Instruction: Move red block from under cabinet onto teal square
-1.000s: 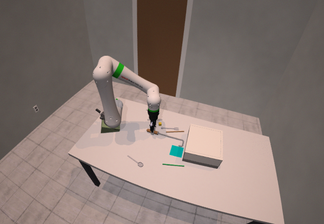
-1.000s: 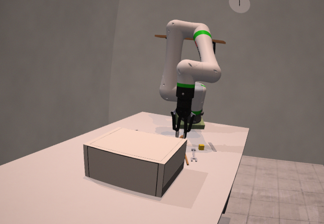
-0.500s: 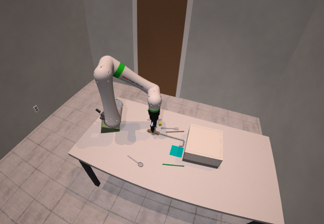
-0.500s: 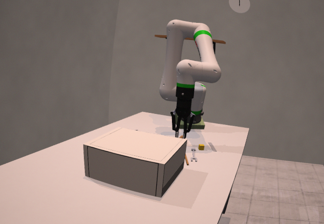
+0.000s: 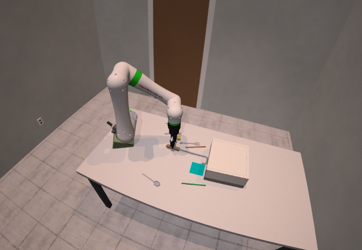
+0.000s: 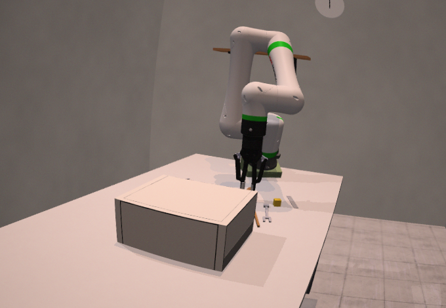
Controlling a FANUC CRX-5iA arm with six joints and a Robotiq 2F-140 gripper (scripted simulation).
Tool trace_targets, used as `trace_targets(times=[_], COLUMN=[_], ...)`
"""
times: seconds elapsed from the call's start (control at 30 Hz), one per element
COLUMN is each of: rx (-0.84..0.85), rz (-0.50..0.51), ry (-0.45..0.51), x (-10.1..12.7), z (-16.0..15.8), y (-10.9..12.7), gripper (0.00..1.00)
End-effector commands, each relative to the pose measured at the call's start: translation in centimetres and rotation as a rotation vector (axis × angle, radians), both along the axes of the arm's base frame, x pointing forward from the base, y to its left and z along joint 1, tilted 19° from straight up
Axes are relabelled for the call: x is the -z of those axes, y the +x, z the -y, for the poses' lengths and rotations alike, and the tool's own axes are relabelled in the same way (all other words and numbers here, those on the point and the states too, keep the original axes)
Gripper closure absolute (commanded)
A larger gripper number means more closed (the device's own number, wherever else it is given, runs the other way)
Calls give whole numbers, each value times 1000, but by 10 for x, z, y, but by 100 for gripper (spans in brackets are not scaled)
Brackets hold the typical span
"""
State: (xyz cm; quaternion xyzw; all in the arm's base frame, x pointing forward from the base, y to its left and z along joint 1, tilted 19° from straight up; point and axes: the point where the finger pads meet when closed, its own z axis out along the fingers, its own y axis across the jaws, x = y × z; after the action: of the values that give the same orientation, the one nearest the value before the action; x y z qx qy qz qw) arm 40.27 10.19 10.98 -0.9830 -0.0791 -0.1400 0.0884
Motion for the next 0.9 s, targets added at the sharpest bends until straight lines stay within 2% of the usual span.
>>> trace_targets(times=[0.0, 0.23, 0.87], rx=[0, 0, 0], rz=[0, 0, 0], ry=[0, 0, 0], x=[-2, -4, -18], z=[-1, -2, -8], y=[5, 14, 57], gripper=[100, 100, 100])
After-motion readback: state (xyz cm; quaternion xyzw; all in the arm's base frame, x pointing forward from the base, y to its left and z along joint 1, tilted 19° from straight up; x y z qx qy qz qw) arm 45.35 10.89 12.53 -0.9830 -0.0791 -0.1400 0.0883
